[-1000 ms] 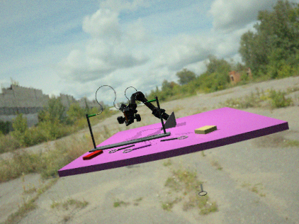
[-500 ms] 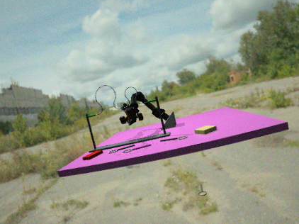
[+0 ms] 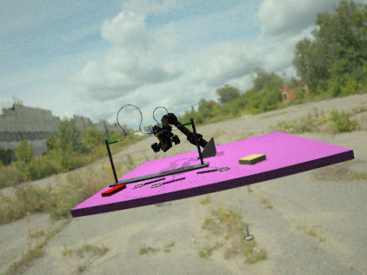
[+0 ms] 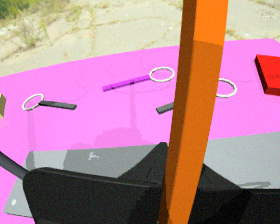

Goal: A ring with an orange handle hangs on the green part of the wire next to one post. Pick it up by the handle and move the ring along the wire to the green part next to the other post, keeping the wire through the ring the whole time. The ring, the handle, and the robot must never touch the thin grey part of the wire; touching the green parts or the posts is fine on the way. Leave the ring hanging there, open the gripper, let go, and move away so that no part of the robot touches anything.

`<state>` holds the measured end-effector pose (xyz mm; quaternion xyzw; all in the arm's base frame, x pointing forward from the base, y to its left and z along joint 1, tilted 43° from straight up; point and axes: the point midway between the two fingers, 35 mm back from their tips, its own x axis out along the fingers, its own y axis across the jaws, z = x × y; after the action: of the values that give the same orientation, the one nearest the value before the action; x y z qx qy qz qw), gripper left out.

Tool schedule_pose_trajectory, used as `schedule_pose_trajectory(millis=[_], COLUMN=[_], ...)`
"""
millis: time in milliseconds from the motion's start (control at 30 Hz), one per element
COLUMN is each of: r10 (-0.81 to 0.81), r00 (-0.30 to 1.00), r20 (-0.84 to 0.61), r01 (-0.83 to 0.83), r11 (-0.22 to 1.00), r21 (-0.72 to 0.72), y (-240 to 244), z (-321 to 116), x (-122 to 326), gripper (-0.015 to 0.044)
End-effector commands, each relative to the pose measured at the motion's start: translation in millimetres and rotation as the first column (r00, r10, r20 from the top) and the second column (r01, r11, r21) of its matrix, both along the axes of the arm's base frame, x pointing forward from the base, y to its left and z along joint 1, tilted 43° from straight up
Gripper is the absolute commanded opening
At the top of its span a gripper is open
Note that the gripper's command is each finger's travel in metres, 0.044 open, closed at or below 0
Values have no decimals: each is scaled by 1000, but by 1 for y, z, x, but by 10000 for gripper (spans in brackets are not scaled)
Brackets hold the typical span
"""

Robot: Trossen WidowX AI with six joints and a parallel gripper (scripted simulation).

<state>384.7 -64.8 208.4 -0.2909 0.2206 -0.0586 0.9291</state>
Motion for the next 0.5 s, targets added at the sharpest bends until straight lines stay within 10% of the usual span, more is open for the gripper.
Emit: schedule_pose_trajectory(millis=[0,467], r10=[-3,0], r00=[1000,999], r20=[-9,-54], r01=[3,20], r11=[998,928], r21=[65,371], y=[10,58], z=[-6,-23], x=[-2,-9], gripper=[-150,-150])
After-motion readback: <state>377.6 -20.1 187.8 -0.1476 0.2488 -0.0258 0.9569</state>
